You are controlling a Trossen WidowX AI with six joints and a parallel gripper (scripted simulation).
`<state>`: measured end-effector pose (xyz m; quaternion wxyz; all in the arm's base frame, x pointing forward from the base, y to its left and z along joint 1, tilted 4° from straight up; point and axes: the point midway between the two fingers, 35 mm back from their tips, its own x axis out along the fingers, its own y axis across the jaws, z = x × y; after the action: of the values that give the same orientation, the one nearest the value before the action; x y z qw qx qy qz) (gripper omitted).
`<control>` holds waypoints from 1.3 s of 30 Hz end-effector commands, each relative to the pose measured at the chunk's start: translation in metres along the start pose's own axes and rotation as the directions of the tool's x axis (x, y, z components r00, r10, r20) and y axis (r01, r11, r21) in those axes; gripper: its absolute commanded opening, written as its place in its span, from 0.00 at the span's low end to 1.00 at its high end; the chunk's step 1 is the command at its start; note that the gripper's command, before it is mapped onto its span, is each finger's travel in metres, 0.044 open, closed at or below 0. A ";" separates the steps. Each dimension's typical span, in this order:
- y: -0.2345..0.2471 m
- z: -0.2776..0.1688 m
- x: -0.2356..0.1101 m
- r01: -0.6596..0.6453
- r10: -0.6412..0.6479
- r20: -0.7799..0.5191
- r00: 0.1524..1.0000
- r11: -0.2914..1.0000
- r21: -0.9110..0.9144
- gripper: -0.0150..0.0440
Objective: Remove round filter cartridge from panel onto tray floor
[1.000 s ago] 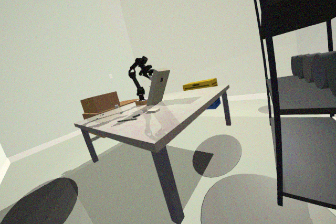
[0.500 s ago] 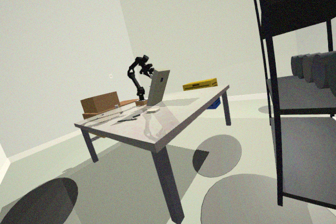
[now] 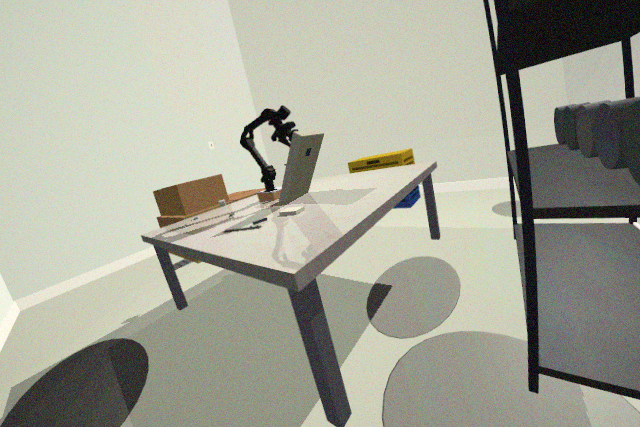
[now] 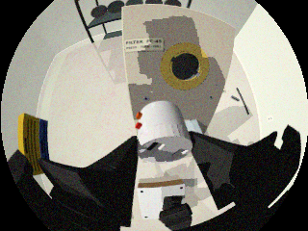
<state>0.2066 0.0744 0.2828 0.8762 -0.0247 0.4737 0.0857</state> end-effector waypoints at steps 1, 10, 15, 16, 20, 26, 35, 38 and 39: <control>0.011 0.000 0.002 0.003 -0.003 0.007 1.000 1.000 0.004 0.25; 0.023 -0.001 0.002 -0.005 0.005 0.010 1.000 1.000 -0.003 0.25; 0.042 -0.006 0.003 -0.057 0.058 0.004 0.998 0.994 -0.094 0.25; 0.046 -0.007 0.003 -0.069 0.070 0.002 0.998 0.991 -0.116 0.25; 0.063 -0.013 0.002 -0.117 0.118 -0.008 0.993 0.973 -0.199 0.25; 0.088 -0.023 0.000 -0.188 0.189 -0.029 0.982 0.929 -0.320 0.25; 0.122 -0.042 -0.007 -0.283 0.287 -0.069 0.955 0.827 -0.486 0.25; 0.133 -0.050 -0.010 -0.312 0.318 -0.084 0.944 0.784 -0.536 0.25; 0.136 -0.052 -0.011 -0.321 0.328 -0.090 0.940 0.769 -0.552 0.25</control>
<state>0.1457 0.1886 0.2703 0.8198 -0.1761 0.4308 0.3336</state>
